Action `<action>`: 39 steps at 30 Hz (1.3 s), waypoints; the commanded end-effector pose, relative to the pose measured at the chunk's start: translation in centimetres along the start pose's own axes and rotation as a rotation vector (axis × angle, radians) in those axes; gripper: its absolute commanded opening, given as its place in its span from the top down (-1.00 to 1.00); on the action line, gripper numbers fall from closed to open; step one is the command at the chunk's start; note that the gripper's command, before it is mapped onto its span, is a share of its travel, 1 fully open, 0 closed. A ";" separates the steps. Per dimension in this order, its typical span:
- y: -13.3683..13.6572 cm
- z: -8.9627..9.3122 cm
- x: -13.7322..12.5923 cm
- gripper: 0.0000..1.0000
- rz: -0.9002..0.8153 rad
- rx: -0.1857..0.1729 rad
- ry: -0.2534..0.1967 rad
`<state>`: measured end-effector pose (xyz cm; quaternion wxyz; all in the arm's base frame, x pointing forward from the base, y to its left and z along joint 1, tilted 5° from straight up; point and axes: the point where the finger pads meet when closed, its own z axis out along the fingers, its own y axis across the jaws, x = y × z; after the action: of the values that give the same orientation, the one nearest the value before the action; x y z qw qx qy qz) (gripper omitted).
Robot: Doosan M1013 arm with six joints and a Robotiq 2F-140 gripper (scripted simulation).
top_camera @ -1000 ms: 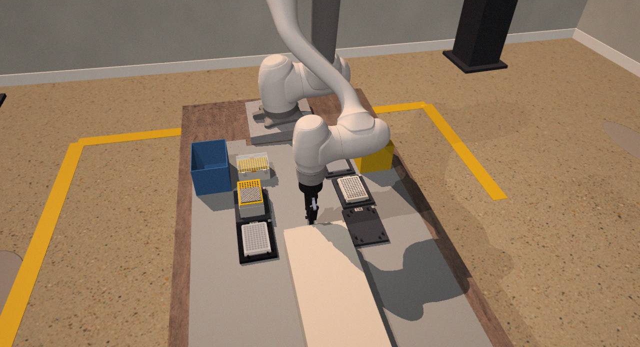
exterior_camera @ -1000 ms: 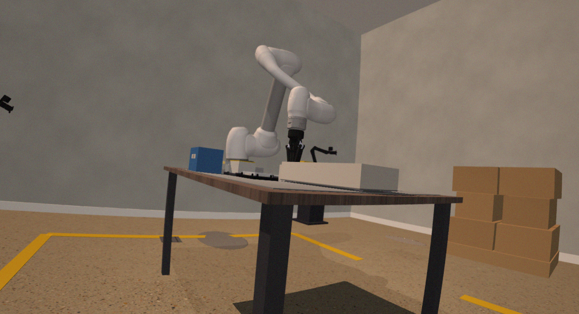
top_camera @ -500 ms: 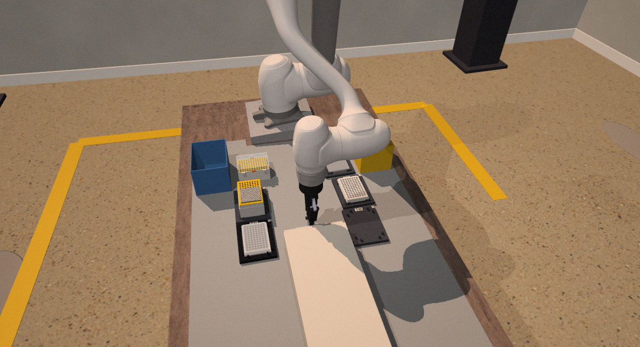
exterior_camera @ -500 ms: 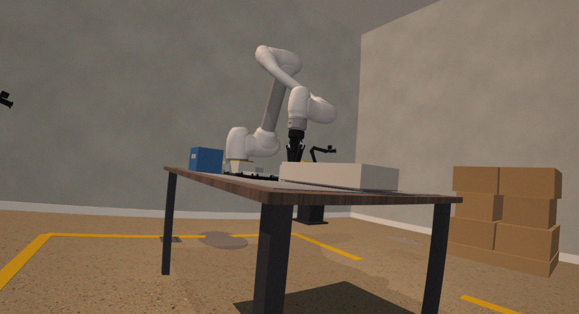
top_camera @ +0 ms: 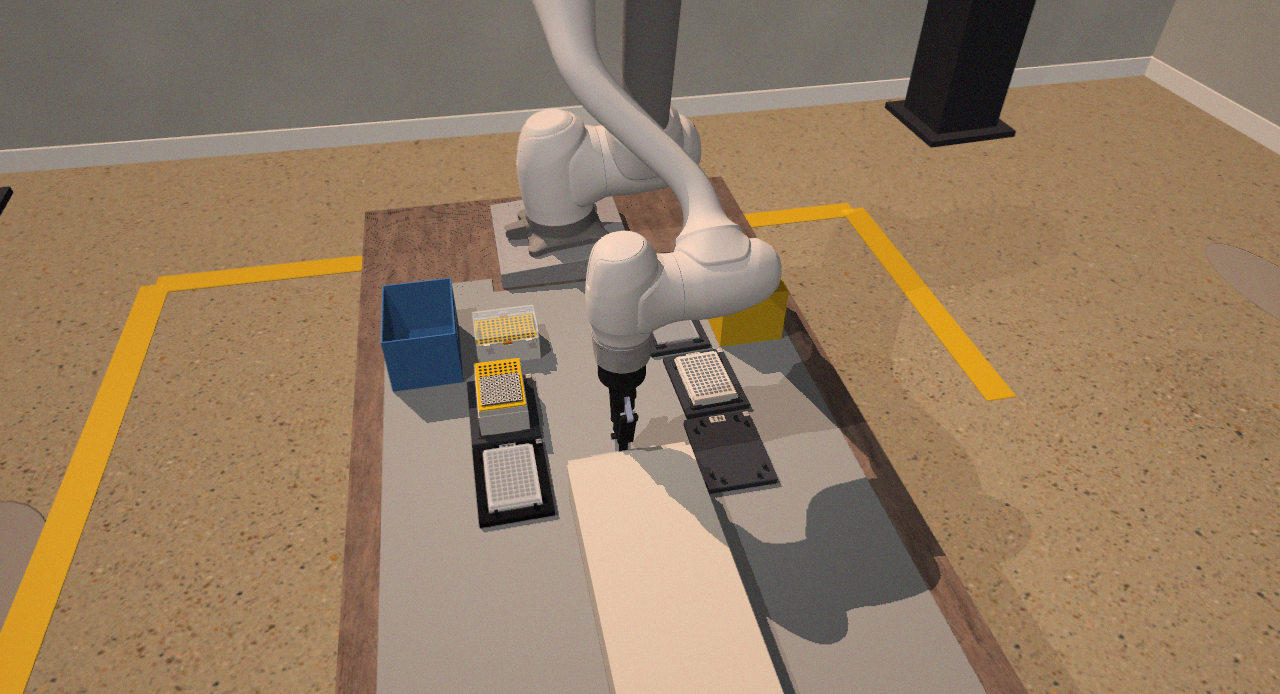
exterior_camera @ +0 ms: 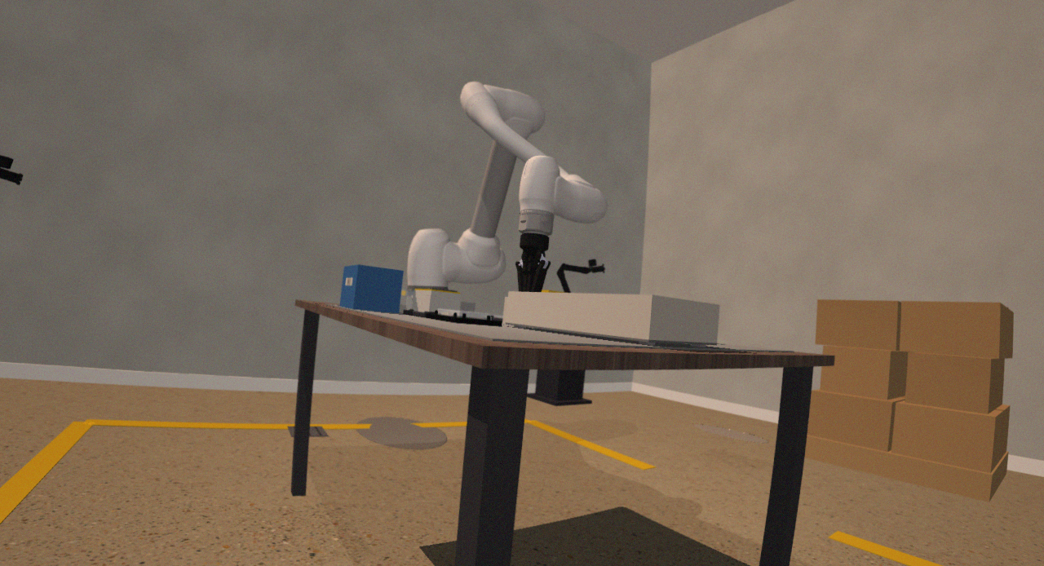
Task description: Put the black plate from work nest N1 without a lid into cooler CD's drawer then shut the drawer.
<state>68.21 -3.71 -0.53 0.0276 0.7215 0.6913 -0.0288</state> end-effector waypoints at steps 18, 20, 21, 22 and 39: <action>0.1 0.0 0.0 1.00 0.000 -0.002 0.000; 0.1 0.0 0.0 1.00 0.000 -0.002 0.000; 0.1 0.0 0.0 1.00 0.000 -0.002 0.000; 0.0 0.0 0.0 1.00 0.000 -0.002 0.000; -2.0 0.0 0.0 1.00 0.000 -0.002 0.000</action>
<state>66.31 -3.63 -0.51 0.0284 0.7215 0.6913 -0.0281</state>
